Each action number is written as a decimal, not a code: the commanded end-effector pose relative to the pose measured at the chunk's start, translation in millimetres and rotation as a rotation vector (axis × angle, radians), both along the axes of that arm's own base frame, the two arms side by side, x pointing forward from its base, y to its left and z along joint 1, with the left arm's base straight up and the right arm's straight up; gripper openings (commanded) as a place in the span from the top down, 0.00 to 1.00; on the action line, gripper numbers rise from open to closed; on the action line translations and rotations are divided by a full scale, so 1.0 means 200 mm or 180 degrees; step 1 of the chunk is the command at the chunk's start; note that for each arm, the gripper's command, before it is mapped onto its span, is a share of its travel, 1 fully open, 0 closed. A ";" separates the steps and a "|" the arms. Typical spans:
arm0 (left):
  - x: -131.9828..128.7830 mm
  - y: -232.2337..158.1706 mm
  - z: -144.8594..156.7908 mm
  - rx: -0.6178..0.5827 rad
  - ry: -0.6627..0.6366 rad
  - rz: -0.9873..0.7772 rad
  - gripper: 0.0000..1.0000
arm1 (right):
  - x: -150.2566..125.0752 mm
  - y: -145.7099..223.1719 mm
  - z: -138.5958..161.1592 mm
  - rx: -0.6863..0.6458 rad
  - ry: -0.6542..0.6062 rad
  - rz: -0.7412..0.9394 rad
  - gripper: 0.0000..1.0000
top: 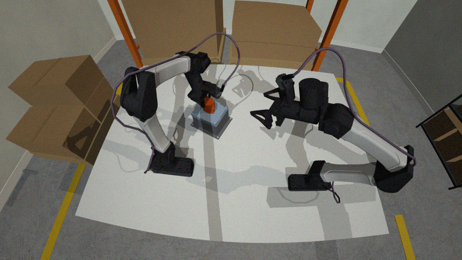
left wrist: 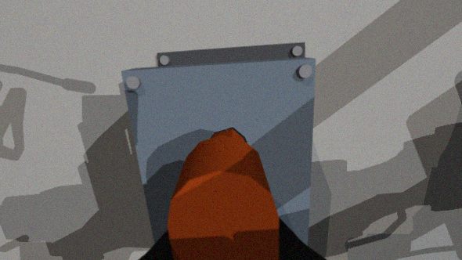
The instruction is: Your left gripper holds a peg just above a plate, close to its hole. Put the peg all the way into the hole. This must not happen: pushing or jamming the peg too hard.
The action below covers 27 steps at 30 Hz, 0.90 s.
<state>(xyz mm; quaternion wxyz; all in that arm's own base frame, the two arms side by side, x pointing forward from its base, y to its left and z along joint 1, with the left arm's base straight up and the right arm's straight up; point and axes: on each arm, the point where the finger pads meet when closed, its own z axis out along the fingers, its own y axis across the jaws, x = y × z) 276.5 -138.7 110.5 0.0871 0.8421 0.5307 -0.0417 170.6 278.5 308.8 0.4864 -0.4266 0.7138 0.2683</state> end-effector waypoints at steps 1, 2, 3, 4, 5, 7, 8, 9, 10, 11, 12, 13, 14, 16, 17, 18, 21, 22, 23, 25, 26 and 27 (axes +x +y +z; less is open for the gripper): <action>0.01 -0.02 0.04 -0.0073 -0.0142 0.0020 0.61 | -0.01 -0.01 0.06 0.0088 -0.0042 -0.0007 0.00; 0.01 -0.02 0.04 -0.0073 -0.0142 0.0020 0.61 | -0.01 -0.01 0.06 0.0088 -0.0042 -0.0007 0.00; 0.02 -0.02 0.04 -0.0075 -0.0145 0.0024 0.61 | -0.01 -0.01 0.06 0.0088 -0.0042 -0.0007 0.00; 0.01 -0.02 0.04 -0.0089 -0.0143 0.0023 0.61 | -0.01 -0.01 0.06 0.0088 -0.0042 -0.0007 0.00; 0.01 -0.02 0.03 -0.0099 -0.0143 0.0022 0.61 | -0.01 -0.01 0.06 0.0088 -0.0042 -0.0007 0.00; 0.02 -0.03 0.01 -0.0093 -0.0119 0.0020 0.61 | -0.01 -0.01 0.06 0.0088 -0.0042 -0.0007 0.00; 0.02 -0.03 0.00 -0.0087 -0.0099 0.0020 0.61 | -0.01 -0.01 0.06 0.0088 -0.0042 -0.0007 0.00; 0.02 -0.03 -0.01 -0.0089 -0.0100 0.0020 0.61 | -0.01 -0.01 0.06 0.0088 -0.0042 -0.0007 0.00; 0.02 -0.03 -0.02 -0.0087 -0.0094 0.0020 0.61 | -0.01 -0.01 0.06 0.0088 -0.0042 -0.0007 0.00; 0.02 -0.03 -0.03 -0.0077 -0.0073 0.0020 0.61 | -0.01 -0.01 0.06 0.0088 -0.0042 -0.0007 0.00; 0.02 -0.03 -0.04 -0.0074 -0.0070 0.0021 0.61 | -0.01 -0.01 0.06 0.0088 -0.0042 -0.0007 0.00; 0.02 -0.03 -0.05 -0.0073 -0.0065 0.0020 0.61 | -0.01 -0.01 0.06 0.0088 -0.0042 -0.0007 0.00; 0.02 -0.03 -0.06 -0.0071 -0.0059 0.0020 0.61 | -0.01 -0.01 0.06 0.0088 -0.0042 -0.0007 0.00; 0.02 -0.04 -0.07 -0.0070 -0.0051 0.0020 0.61 | -0.01 -0.01 0.06 0.0088 -0.0042 -0.0007 0.00; 0.02 -0.04 -0.08 -0.0070 -0.0051 0.0020 0.61 | -0.01 -0.01 0.06 0.0088 -0.0042 -0.0007 0.00; 0.02 -0.04 -0.08 -0.0070 -0.0051 0.0020 0.61 | -0.01 -0.01 0.06 0.0088 -0.0042 -0.0007 0.00; 0.02 -0.04 -0.08 -0.0077 -0.0065 0.0020 0.61 | -0.01 -0.01 0.06 0.0088 -0.0042 -0.0007 0.00; 0.02 -0.04 -0.09 -0.0075 -0.0059 0.0020 0.61 | -0.01 -0.01 0.06 0.0088 -0.0042 -0.0007 0.00; 0.02 -0.04 -0.09 -0.0073 -0.0052 0.0021 0.61 | -0.01 -0.01 0.06 0.0088 -0.0042 -0.0007 0.00; 0.02 -0.04 -0.11 -0.0068 -0.0036 0.0021 0.61 | -0.01 -0.01 0.06 0.0088 -0.0042 -0.0007 0.00; 0.01 -0.04 -0.11 -0.0066 -0.0030 0.0020 0.61 | -0.01 -0.01 0.06 0.0088 -0.0042 -0.0007 0.00; 0.01 -0.04 -0.12 -0.0065 -0.0028 0.0020 0.61 | -0.01 -0.01 0.06 0.0088 -0.0042 -0.0007 0.00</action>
